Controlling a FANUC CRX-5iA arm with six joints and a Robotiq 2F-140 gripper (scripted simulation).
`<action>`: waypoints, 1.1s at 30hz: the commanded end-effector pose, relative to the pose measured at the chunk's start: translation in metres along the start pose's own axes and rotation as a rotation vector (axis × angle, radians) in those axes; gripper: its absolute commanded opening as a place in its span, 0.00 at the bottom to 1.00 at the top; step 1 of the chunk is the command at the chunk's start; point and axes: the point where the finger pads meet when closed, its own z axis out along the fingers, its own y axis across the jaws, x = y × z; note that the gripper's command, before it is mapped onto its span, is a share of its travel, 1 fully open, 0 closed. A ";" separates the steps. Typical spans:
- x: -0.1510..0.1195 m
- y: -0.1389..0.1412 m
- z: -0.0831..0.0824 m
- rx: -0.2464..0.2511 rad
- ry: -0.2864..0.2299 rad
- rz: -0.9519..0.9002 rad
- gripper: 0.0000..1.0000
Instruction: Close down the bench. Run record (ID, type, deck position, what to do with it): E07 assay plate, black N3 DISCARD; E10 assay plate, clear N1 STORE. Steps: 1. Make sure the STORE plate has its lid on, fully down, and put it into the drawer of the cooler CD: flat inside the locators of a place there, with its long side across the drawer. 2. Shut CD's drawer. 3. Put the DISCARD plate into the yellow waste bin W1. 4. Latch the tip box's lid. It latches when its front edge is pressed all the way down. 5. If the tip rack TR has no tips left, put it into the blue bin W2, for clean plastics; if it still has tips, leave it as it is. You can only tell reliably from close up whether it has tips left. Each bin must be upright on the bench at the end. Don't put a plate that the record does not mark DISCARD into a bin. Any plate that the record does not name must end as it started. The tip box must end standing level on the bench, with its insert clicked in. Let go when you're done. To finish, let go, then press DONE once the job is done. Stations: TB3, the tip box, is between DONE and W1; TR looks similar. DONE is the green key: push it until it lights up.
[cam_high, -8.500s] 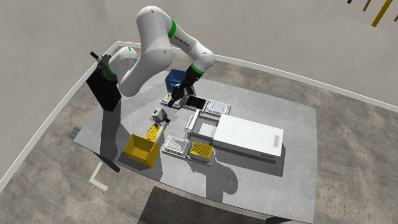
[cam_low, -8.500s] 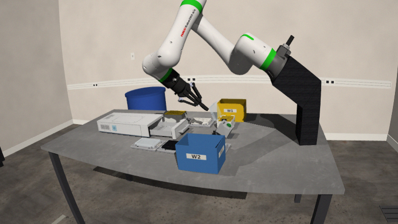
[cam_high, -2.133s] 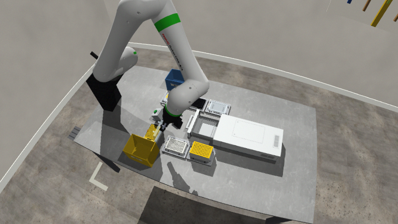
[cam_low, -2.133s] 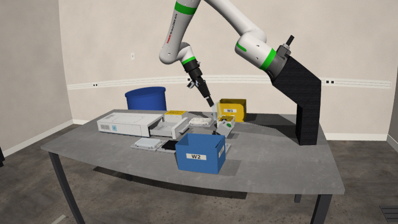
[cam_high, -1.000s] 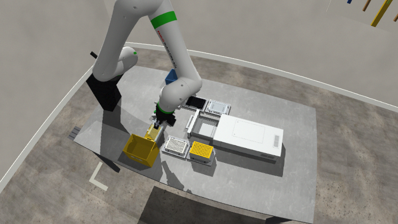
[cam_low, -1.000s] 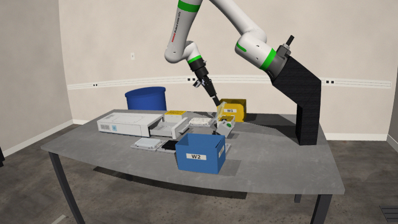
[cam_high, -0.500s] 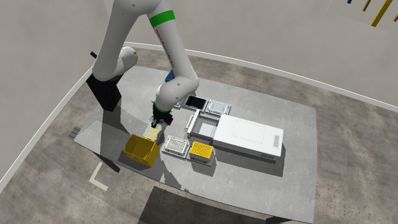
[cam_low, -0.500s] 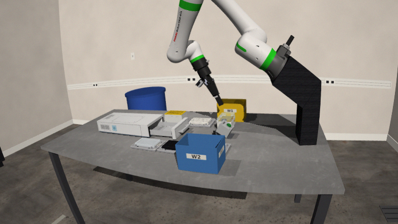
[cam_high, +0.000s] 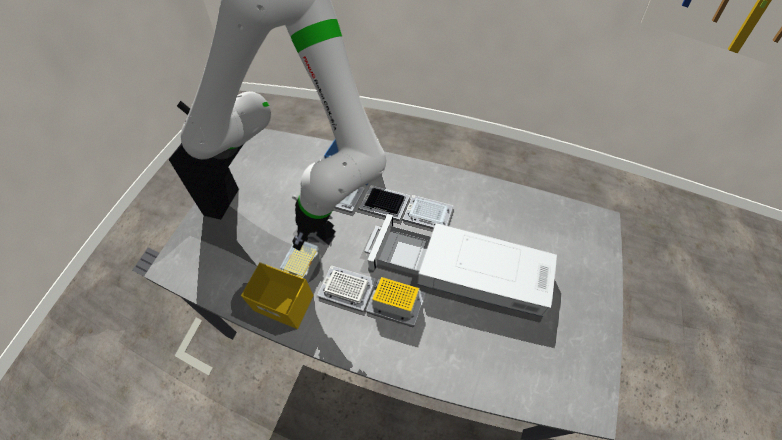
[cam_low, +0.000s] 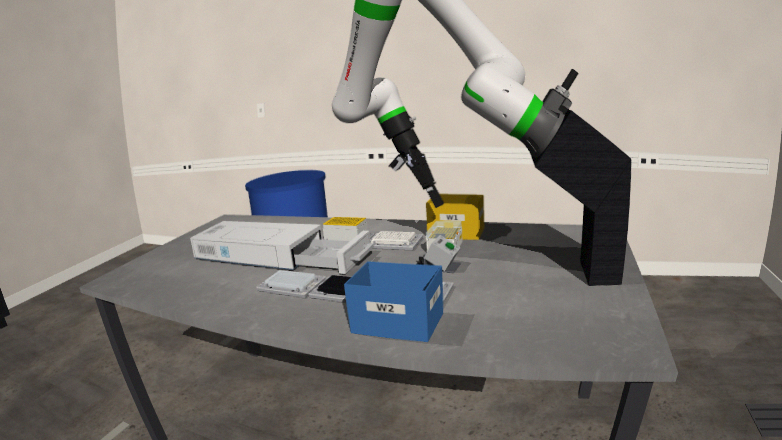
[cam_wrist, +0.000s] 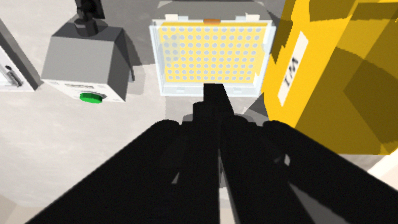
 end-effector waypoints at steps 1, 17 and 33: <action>0.000 0.000 0.000 -0.001 0.001 0.000 0.10; -0.002 0.000 -0.004 -0.001 0.001 0.000 0.10; -0.013 0.000 -0.029 -0.001 0.001 0.000 0.10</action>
